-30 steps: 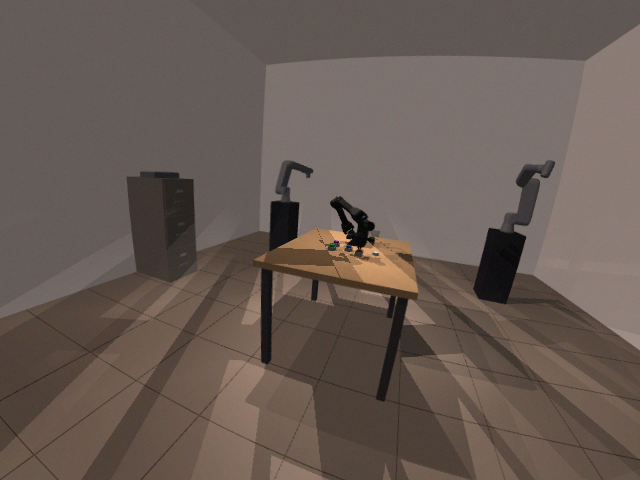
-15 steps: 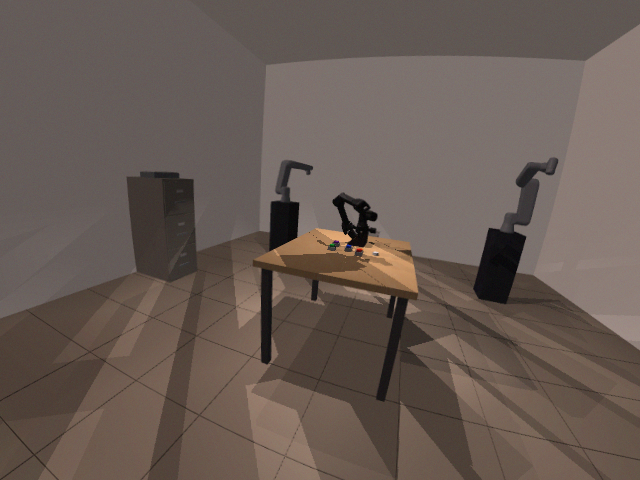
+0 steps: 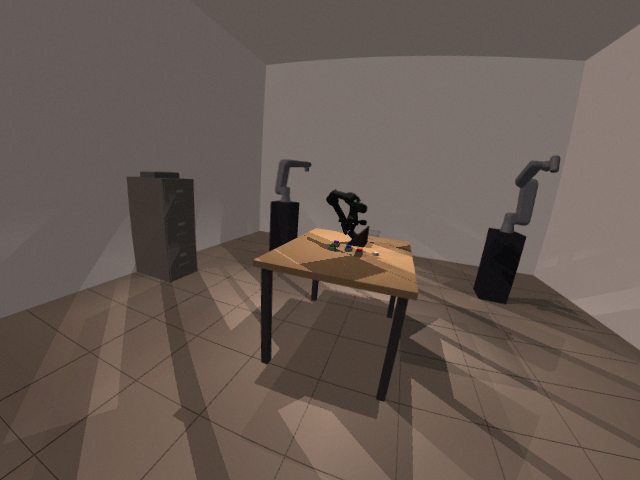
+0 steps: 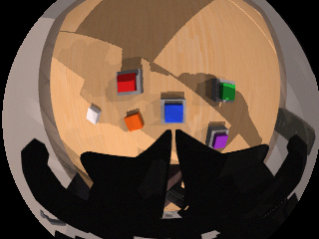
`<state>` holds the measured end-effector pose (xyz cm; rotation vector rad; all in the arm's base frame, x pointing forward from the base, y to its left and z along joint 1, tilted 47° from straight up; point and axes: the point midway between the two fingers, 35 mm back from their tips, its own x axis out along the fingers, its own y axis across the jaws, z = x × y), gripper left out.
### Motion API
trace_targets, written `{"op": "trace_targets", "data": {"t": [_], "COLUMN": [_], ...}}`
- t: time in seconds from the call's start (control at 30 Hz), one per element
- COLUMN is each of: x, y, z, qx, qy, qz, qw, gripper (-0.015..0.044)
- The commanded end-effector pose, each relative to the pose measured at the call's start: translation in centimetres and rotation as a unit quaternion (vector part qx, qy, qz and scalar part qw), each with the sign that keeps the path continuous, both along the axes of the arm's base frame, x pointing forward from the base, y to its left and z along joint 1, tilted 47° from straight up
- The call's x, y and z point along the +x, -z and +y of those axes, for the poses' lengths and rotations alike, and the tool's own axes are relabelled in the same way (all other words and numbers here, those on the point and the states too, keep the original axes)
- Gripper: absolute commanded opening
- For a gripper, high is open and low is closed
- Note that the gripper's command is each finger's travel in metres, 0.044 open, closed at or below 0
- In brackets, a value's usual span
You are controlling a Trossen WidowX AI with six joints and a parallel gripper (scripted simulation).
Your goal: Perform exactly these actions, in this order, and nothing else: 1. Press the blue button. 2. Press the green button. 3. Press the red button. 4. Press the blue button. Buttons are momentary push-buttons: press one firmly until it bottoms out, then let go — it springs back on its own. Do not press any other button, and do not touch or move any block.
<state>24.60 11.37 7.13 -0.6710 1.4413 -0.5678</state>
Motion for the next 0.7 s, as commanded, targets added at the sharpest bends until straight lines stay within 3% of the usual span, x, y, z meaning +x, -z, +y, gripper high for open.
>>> {"op": "trace_targets", "data": {"t": [0.0, 0.27, 0.67], "x": [-0.9, -0.5, -0.4], "y": [-0.4, 3.7, 4.7], "z": [-0.9, -5.2, -6.2], "qx": [-0.003, -0.004, -0.004], "qy": [-0.003, -0.004, -0.004], "qz": [0.003, 0.003, 0.003], "qw": [1.0, 1.0, 1.0], "gripper": [0.002, 0.002, 0.002]}}
